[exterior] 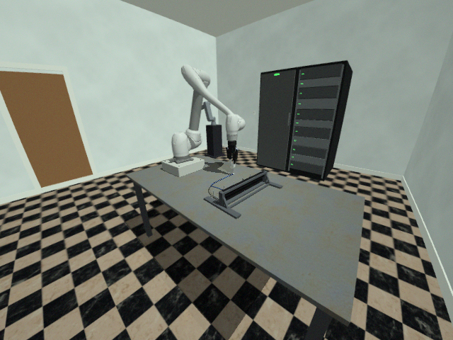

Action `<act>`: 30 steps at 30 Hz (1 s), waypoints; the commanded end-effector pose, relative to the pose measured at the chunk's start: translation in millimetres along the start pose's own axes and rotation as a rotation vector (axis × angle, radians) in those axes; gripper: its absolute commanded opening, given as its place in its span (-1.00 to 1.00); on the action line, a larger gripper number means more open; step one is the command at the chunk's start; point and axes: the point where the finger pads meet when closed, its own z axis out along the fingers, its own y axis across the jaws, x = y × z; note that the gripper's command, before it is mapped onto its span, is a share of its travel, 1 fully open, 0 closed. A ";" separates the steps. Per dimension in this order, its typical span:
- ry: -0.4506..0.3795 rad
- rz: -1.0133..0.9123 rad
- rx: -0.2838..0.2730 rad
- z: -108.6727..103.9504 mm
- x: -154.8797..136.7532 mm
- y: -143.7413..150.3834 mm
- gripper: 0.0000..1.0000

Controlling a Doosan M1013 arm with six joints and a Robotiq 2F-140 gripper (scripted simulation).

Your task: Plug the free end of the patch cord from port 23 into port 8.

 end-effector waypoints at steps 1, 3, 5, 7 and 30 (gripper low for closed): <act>0.000 0.000 0.000 2.0 0.0 0.0 -0.55; 0.000 0.000 0.000 4.0 0.0 0.0 -0.55; 0.000 0.000 0.000 6.5 0.0 0.0 -0.55; 0.000 0.000 0.000 9.3 -0.1 0.0 -0.55; 0.000 0.000 0.000 46.1 -0.1 0.0 -0.55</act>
